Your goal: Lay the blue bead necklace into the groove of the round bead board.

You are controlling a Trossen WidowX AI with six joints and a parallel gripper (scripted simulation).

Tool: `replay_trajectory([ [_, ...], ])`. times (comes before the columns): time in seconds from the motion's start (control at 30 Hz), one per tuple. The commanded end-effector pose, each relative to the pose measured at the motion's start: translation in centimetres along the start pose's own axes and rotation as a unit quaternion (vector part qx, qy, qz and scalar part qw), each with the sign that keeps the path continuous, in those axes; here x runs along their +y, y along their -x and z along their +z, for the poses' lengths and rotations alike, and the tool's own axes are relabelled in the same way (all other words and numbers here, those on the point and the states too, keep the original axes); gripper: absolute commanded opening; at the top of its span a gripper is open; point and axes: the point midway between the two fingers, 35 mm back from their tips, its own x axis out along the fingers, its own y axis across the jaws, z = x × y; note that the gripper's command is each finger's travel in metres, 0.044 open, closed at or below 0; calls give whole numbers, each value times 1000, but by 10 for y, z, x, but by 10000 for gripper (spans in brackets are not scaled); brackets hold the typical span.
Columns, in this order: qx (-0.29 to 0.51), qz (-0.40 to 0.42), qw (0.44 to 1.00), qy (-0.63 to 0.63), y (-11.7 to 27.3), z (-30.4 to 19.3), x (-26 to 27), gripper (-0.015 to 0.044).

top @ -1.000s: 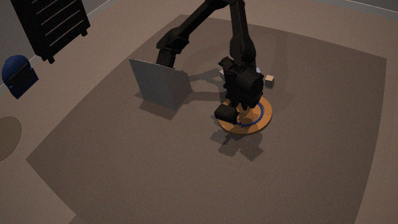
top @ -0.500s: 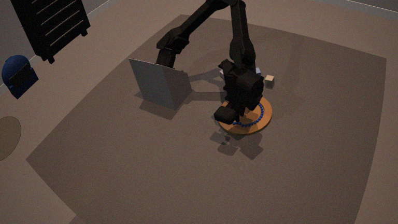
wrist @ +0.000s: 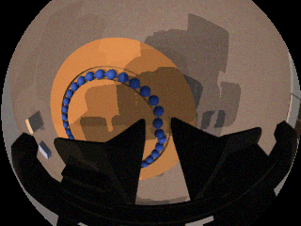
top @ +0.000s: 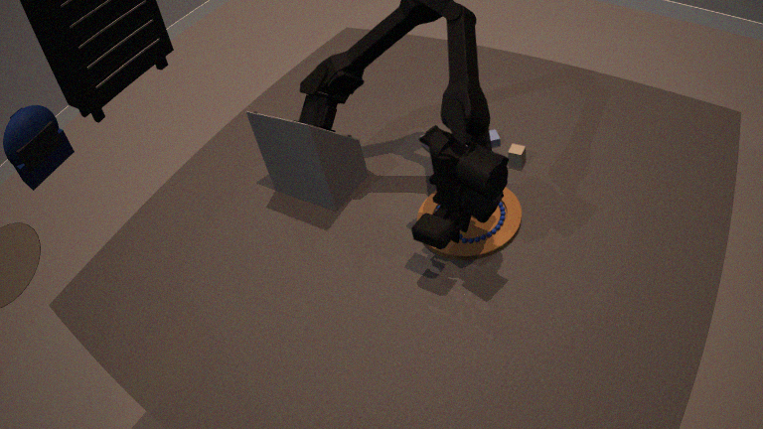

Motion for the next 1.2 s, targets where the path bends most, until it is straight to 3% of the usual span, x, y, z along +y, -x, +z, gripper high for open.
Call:
replay_trajectory([
  [0.0,0,2,1000,-3,-4,-1,0,120],
  [0.17,0,0,1000,0,-1,0,0,0],
  [1.17,0,0,1000,0,-1,0,0,0],
])
